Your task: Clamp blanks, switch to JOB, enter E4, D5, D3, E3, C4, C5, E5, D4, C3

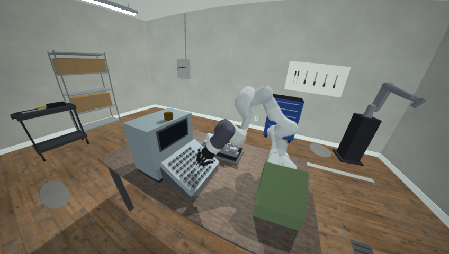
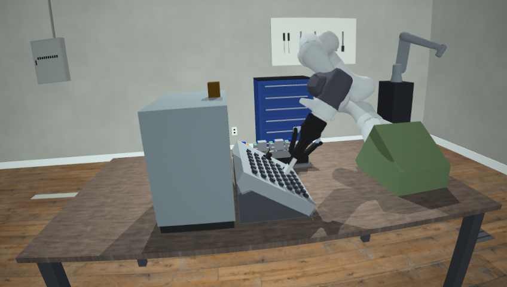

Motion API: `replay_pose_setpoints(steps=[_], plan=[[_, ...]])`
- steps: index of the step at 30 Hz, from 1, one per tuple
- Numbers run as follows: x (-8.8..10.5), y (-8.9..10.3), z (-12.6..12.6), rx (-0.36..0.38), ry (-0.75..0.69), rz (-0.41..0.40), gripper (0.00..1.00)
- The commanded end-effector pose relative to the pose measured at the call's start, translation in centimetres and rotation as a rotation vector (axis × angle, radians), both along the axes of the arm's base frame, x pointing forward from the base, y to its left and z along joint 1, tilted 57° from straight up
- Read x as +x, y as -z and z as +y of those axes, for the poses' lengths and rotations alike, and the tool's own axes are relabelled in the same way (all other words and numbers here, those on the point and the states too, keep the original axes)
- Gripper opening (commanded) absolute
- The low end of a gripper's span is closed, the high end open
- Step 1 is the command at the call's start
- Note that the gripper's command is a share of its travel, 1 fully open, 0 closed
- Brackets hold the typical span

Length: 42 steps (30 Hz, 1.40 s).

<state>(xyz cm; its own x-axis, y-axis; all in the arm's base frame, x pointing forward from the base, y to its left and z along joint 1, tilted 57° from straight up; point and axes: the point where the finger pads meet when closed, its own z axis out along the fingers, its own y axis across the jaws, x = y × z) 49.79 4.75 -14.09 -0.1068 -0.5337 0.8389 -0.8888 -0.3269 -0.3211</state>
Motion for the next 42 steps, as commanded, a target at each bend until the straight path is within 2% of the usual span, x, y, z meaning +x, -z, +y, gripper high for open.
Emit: replay_pose_setpoints(steps=[1, 42], plan=[[0.2, 0.1, -0.2, 0.003, 0.0, -0.004, 0.0], [0.8, 0.7, -1.2, 0.003, 0.0, -0.004, 0.0]])
